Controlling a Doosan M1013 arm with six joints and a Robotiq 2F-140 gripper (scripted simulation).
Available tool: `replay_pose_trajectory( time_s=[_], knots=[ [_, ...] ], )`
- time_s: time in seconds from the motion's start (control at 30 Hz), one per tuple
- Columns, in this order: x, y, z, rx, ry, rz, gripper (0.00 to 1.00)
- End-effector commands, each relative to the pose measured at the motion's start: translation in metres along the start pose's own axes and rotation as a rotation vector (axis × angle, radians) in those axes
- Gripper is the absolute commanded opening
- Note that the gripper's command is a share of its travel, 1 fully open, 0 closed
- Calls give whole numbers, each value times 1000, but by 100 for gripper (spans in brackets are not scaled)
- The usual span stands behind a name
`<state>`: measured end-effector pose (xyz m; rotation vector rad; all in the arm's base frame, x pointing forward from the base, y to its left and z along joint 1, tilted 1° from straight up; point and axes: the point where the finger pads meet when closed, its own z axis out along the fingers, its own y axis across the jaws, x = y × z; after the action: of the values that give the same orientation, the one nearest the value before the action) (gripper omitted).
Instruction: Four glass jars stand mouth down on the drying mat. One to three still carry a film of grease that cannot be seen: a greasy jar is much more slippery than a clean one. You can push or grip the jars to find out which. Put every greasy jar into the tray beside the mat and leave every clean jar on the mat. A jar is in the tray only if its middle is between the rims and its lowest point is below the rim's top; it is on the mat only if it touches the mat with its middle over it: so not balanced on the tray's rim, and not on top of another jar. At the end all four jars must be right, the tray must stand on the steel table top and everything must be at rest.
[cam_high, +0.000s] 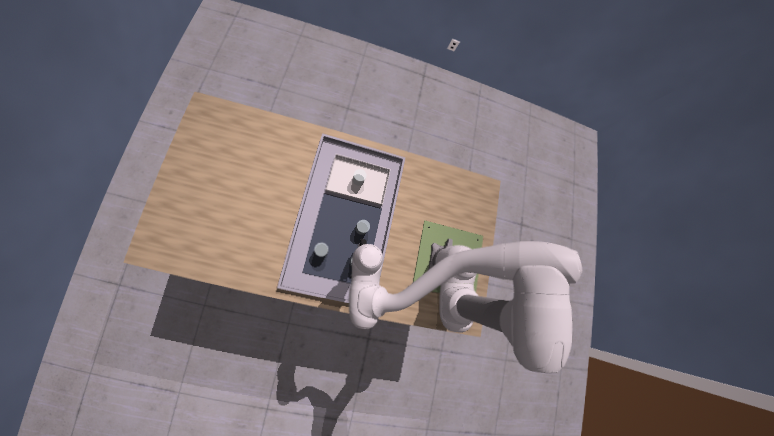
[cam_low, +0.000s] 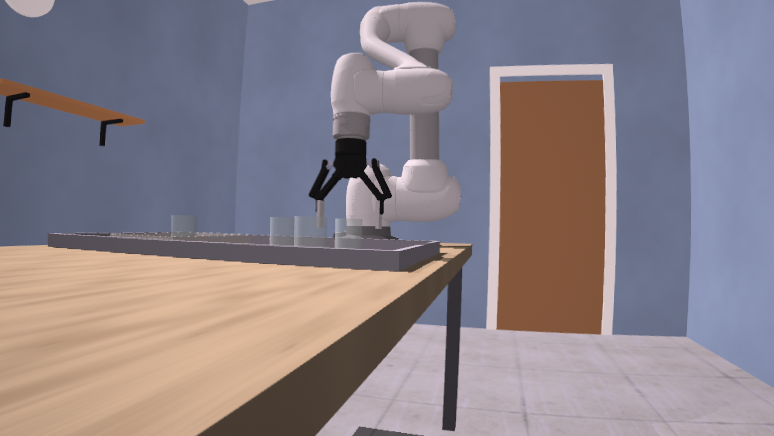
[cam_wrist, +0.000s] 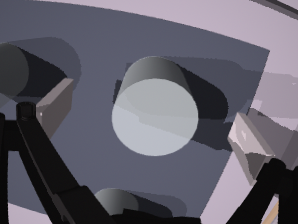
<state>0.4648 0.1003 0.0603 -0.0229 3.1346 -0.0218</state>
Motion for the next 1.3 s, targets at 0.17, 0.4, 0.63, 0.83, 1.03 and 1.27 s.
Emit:
replay_pose_trajectory(
  time_s=[0.17, 0.4, 0.63, 0.83, 1.03, 1.27],
  knots=[
    [4, 0, 16, 2, 6, 6, 100],
    [4, 0, 16, 2, 6, 6, 61],
    [4, 0, 16, 2, 6, 6, 61],
    [4, 0, 16, 2, 6, 6, 61],
    [4, 0, 16, 2, 6, 6, 61],
    [4, 0, 16, 2, 6, 6, 58]
  ],
)
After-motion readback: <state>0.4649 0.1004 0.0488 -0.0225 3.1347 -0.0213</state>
